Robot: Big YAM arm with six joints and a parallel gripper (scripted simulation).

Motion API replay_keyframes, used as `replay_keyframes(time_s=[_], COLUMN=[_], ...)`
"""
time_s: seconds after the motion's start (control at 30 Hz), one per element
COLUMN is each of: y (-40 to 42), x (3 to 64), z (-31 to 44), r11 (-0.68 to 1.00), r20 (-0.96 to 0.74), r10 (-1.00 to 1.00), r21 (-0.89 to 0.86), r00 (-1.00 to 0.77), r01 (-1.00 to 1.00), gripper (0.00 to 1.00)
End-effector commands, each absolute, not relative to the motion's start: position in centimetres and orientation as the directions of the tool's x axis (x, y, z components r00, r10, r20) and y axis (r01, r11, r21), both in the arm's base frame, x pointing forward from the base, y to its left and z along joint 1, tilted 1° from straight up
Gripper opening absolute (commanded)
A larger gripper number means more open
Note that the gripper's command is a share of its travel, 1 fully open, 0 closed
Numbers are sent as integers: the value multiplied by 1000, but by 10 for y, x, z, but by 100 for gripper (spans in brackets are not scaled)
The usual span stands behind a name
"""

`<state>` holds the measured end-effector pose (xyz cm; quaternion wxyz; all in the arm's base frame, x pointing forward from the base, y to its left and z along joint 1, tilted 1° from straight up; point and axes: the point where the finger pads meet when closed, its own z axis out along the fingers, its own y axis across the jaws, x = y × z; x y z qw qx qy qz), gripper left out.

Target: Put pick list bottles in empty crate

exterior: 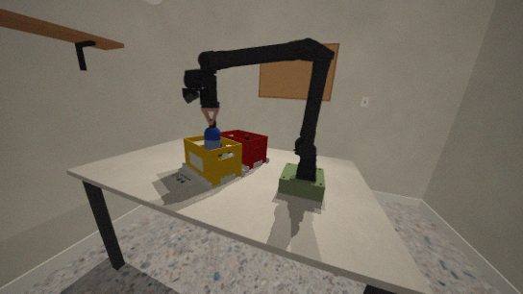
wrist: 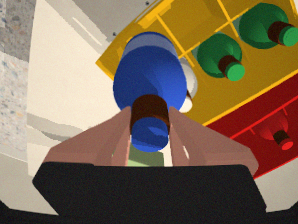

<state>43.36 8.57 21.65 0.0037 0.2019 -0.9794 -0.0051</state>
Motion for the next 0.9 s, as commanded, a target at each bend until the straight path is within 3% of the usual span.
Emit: replay_keyframes(time_s=[0.0, 0.87], y=[82, 82], x=[437, 438], z=[235, 213], r11=[917, 917], r20=[-55, -57], r10=[-399, -399], r21=[-3, -3], r00=[-915, -915], r01=[-400, -400], gripper=[0, 0])
